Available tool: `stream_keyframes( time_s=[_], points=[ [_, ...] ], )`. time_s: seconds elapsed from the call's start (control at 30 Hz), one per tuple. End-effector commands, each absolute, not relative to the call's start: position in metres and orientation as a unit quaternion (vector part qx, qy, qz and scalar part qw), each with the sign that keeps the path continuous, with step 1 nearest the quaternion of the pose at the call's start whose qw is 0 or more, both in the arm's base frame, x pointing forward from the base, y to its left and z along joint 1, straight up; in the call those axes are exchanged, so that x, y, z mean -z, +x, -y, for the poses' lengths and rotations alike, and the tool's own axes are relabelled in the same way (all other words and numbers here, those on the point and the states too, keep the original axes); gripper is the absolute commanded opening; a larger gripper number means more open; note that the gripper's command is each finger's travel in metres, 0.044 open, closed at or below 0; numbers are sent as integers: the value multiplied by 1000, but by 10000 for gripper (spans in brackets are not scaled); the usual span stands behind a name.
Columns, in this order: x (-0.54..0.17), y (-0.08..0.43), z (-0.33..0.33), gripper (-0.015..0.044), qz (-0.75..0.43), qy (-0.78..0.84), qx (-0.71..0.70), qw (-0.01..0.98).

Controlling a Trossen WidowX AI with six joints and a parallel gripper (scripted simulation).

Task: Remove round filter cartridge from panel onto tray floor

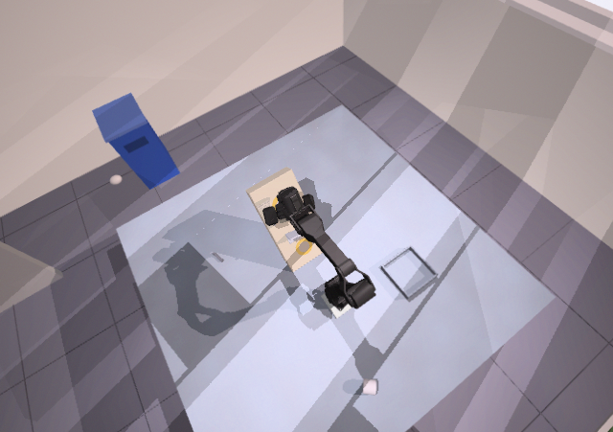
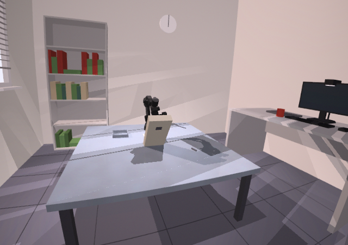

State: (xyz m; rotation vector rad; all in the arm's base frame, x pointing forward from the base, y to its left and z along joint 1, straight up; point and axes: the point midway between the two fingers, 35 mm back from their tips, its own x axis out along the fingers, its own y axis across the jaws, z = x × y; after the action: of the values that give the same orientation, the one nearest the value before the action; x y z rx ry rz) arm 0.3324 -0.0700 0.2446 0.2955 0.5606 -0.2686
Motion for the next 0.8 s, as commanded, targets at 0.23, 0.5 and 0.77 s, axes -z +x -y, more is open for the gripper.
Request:
stream_keyframes(
  time_s=[0.23, 0.5, 0.77],
  points=[
    [-241, 342, 72, 0, -289, 0, 90, 953],
    [-241, 342, 72, 0, -284, 46, 104, 952],
    [-241, 342, 72, 0, -284, 46, 104, 952]
  ],
)
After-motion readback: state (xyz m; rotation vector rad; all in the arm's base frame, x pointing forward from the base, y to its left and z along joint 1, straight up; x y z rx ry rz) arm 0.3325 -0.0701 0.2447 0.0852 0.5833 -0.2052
